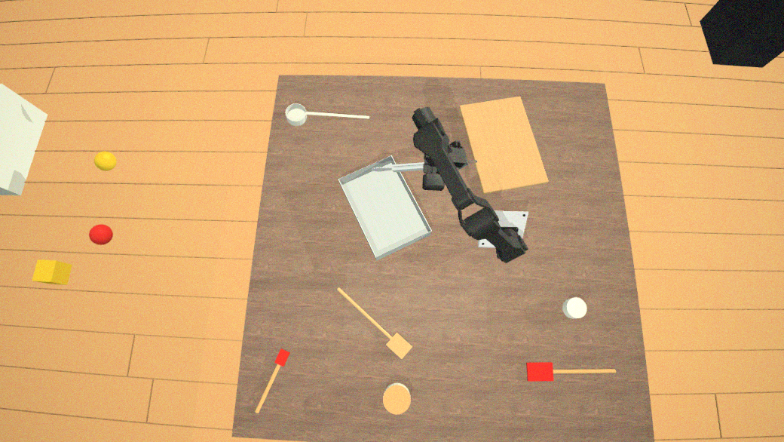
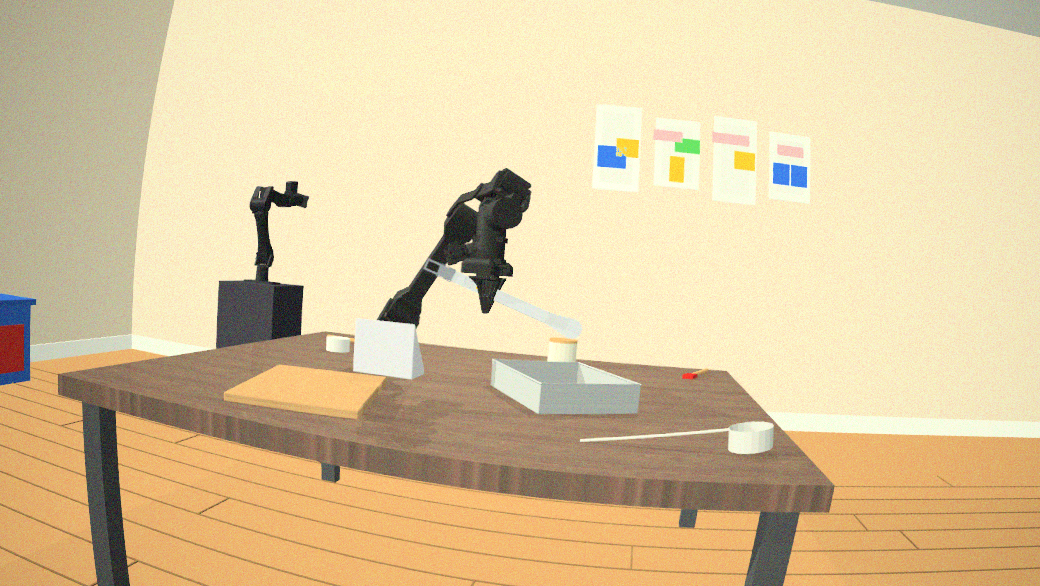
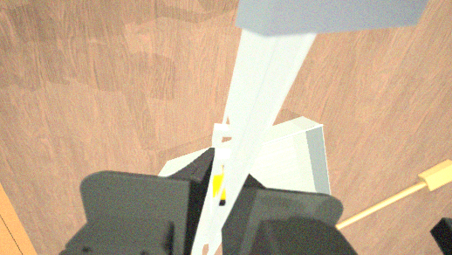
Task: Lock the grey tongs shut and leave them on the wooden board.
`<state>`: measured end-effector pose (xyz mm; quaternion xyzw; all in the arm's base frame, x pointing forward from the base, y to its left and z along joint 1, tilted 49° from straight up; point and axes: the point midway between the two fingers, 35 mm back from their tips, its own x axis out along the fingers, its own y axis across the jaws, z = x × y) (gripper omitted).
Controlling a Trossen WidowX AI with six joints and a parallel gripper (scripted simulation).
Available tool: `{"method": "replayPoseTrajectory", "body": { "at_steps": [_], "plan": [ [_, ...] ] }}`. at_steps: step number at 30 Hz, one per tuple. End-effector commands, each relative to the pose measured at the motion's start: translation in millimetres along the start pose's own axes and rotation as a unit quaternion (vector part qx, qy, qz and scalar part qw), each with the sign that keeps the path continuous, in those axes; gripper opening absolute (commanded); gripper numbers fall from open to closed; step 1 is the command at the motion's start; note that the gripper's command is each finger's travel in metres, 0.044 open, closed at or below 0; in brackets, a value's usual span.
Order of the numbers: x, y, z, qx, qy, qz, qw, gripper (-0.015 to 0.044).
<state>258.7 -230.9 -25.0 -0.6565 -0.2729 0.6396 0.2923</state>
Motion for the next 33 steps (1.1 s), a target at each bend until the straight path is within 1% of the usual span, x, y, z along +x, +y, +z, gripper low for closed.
{"method": "replayPoseTrajectory", "body": {
  "at_steps": [1,9,15,20,33],
  "plan": [
    [-2,30,18,0.05,0.0,0.004,0.999,-0.015],
    [4,76,58,0.142,-0.006,-0.002,0.99,-0.015],
    [4,81,64,0.154,-0.006,-0.003,0.988,-0.015],
    [1,91,82,0.181,-0.005,0.0,0.983,-0.015],
    [-9,132,174,0.349,-0.005,0.01,0.937,-0.015]
  ]
}}
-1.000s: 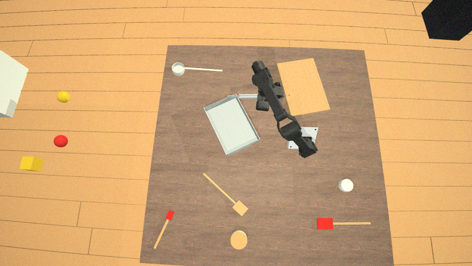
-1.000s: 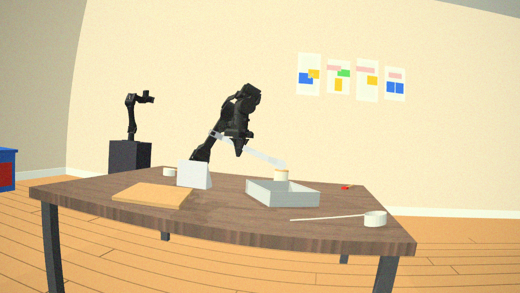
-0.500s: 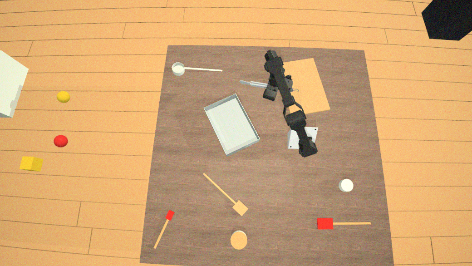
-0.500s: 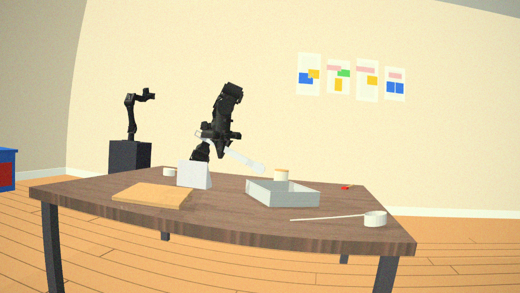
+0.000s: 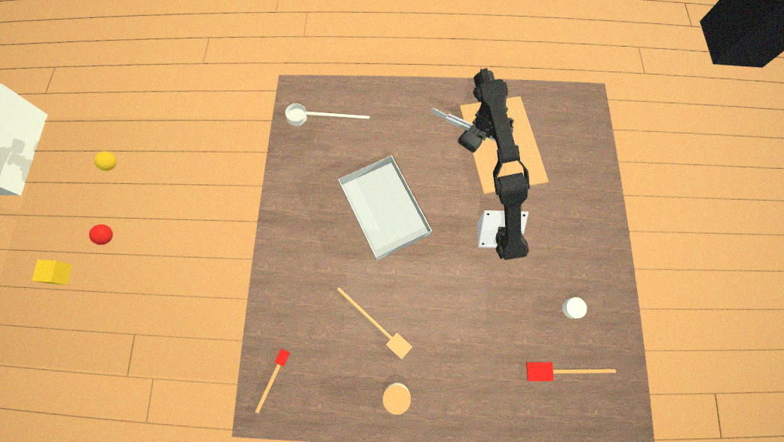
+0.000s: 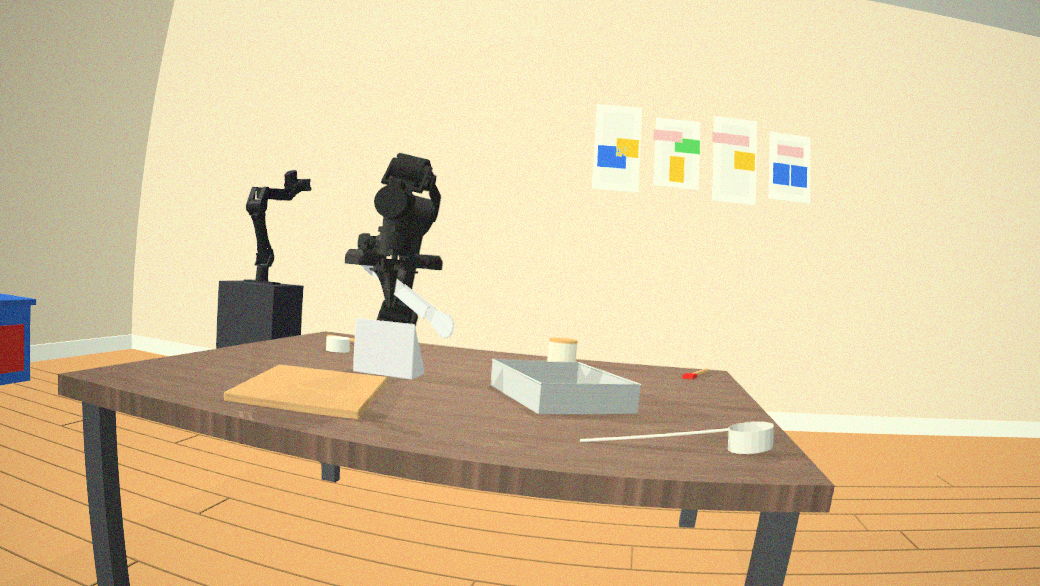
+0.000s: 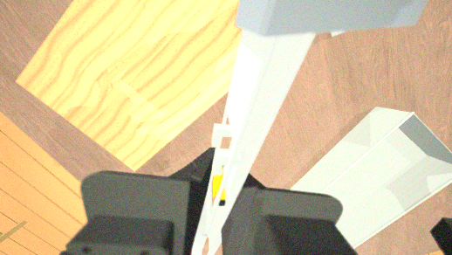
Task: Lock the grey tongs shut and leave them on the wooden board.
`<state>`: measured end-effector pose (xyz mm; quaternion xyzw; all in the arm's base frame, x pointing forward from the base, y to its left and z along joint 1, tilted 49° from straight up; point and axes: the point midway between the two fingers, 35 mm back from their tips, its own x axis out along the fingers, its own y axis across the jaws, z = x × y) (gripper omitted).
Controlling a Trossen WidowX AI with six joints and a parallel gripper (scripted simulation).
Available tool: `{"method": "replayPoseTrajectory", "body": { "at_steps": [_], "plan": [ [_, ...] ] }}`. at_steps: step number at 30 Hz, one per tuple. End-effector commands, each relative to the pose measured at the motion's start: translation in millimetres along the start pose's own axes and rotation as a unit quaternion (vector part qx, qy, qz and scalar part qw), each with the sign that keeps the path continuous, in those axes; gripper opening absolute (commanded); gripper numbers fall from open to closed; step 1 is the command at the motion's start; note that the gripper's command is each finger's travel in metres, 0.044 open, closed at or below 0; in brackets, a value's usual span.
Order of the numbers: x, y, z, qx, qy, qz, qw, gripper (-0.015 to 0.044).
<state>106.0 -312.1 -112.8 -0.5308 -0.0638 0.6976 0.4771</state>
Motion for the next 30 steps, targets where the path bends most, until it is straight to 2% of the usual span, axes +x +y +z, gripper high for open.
{"method": "replayPoseTrajectory", "body": {
  "at_steps": [1,15,24,30],
  "plan": [
    [-4,28,18,0.057,0.004,0.007,0.998,-0.015],
    [6,104,87,0.233,-0.002,0.004,0.972,-0.015],
    [7,107,89,0.239,0.001,0.004,0.971,-0.015],
    [10,112,88,0.243,0.04,0.006,0.969,-0.015]
  ]
}}
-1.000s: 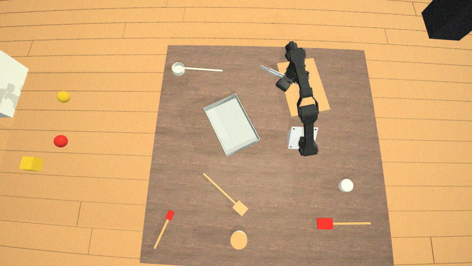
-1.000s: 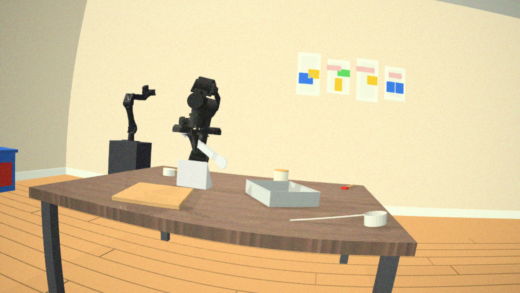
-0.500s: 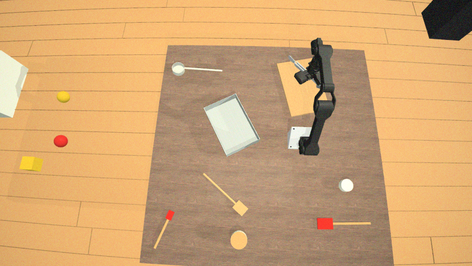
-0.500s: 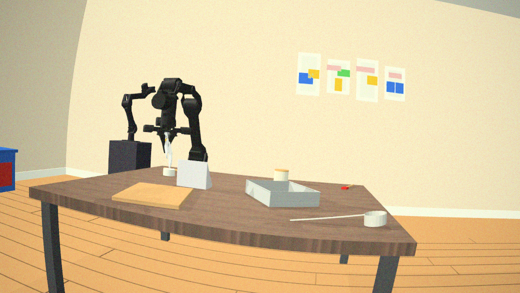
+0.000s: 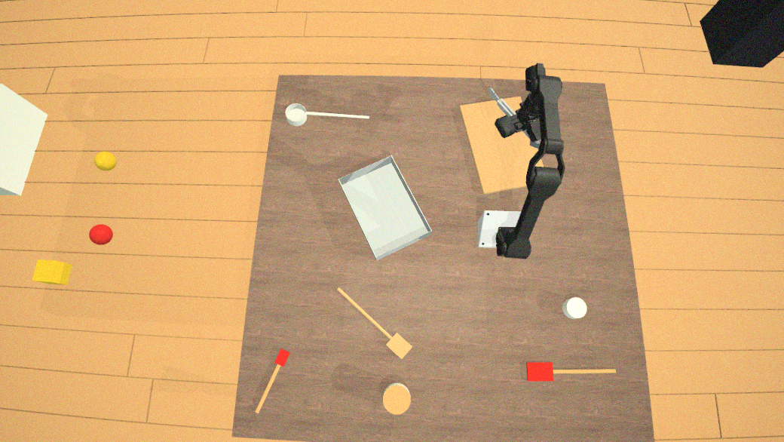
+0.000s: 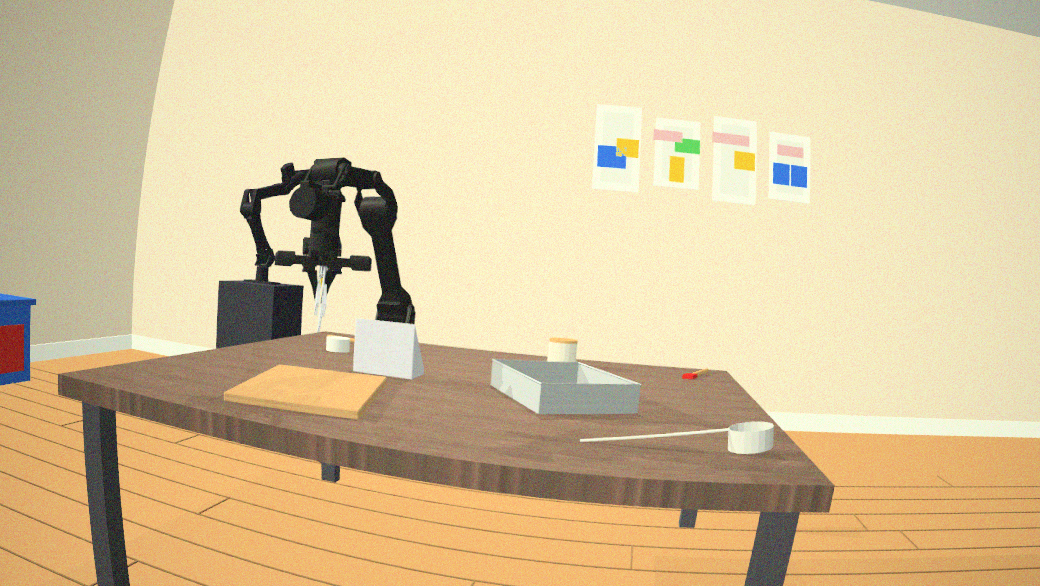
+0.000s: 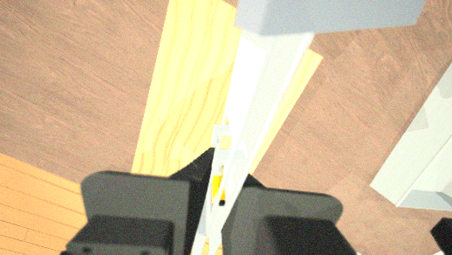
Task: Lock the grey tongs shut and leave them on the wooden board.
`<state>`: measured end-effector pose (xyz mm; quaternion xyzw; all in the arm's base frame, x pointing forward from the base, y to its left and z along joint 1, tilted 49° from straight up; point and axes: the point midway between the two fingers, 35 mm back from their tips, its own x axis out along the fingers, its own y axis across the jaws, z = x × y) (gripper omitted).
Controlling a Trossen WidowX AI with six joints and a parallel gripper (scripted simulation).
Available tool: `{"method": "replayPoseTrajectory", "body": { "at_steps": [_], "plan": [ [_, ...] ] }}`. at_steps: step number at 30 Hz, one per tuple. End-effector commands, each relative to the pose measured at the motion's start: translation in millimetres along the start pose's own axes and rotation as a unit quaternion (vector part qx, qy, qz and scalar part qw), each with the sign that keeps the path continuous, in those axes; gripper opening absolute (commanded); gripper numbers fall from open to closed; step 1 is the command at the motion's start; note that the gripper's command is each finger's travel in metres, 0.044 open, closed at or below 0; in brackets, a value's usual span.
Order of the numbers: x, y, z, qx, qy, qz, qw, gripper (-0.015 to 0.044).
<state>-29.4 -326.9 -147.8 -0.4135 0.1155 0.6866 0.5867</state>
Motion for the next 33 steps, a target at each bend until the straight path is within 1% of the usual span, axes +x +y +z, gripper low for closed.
{"method": "replayPoseTrajectory", "body": {
  "at_steps": [1,17,33],
  "plan": [
    [0,2,-1,0.006,0.031,-0.007,0.999,-0.015],
    [8,12,-9,0.017,0.156,-0.023,0.987,-0.015],
    [10,17,-8,0.021,0.278,-0.029,0.96,-0.015]
  ]
}}
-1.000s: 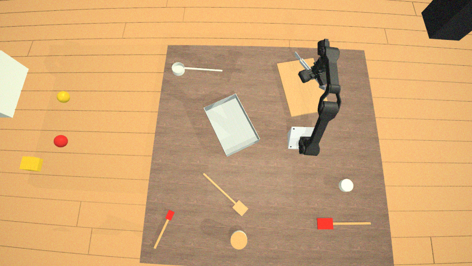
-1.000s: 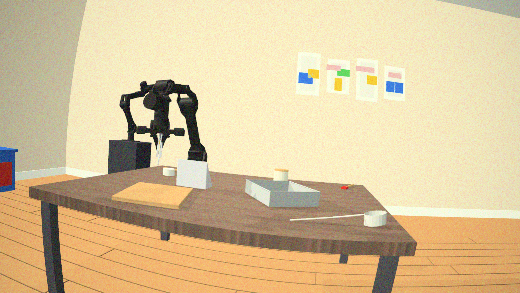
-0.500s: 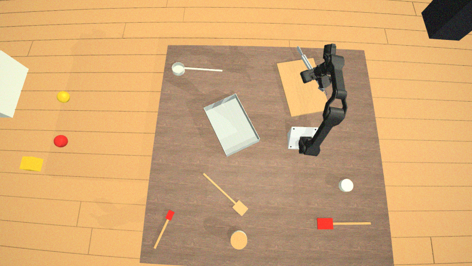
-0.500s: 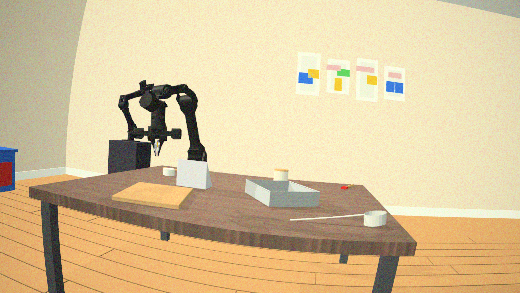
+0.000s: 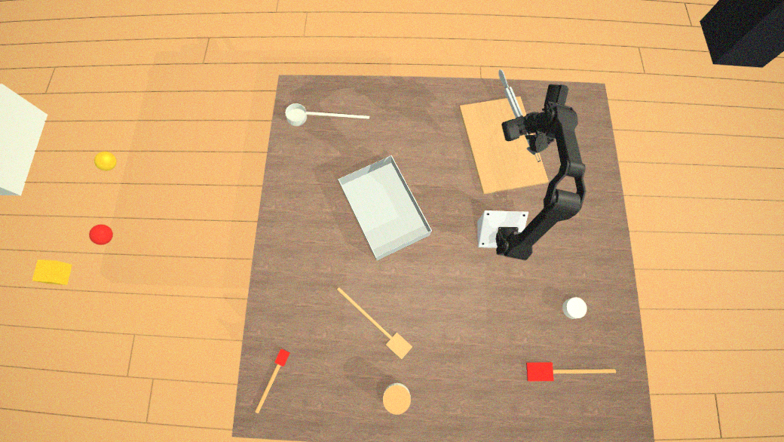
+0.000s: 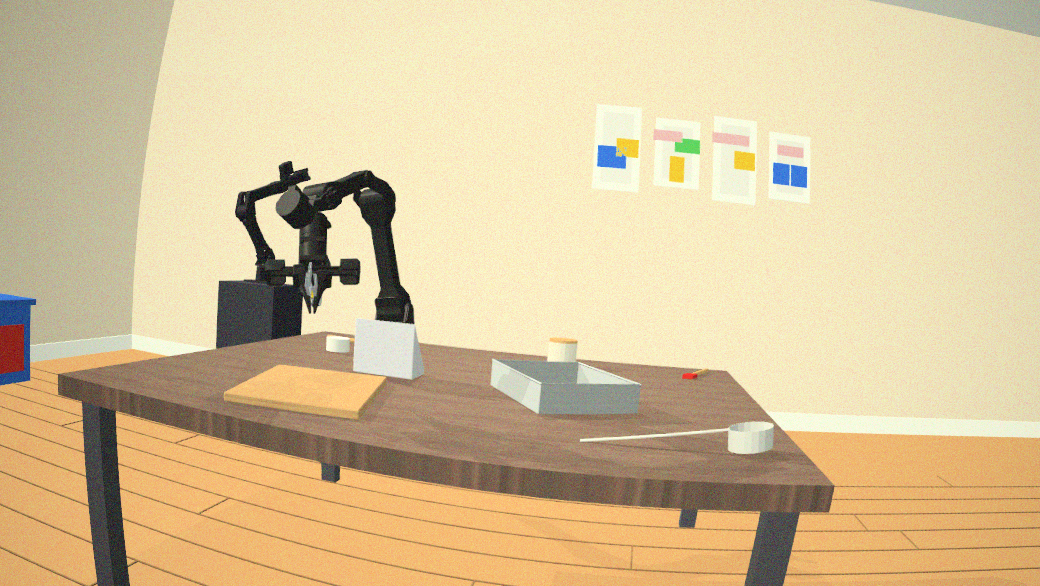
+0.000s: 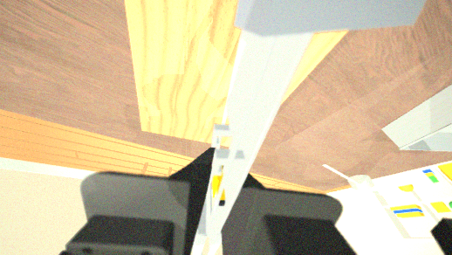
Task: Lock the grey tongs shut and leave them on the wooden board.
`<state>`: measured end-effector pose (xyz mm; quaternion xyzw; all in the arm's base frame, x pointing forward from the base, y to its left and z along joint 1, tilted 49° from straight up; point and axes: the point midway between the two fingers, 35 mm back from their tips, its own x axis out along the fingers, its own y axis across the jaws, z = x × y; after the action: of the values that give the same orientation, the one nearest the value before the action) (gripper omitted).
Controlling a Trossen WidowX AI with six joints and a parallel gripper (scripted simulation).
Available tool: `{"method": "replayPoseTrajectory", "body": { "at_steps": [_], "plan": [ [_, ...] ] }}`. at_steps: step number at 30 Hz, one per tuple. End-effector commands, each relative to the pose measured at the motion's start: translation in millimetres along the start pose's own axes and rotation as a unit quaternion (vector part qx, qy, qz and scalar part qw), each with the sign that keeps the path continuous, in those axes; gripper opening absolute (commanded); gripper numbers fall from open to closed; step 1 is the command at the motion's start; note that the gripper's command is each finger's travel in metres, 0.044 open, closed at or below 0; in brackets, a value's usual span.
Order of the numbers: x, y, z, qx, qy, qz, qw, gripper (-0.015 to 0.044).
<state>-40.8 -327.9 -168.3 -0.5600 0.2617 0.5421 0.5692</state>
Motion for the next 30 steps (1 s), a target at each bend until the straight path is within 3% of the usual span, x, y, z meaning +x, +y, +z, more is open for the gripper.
{"method": "replayPoseTrajectory", "body": {
  "at_steps": [1,30],
  "plan": [
    [-4,0,-1,-0.003,0.039,-0.002,0.999,-0.015],
    [-21,-7,21,-0.022,0.255,0.004,0.967,-0.015]
  ]
}}
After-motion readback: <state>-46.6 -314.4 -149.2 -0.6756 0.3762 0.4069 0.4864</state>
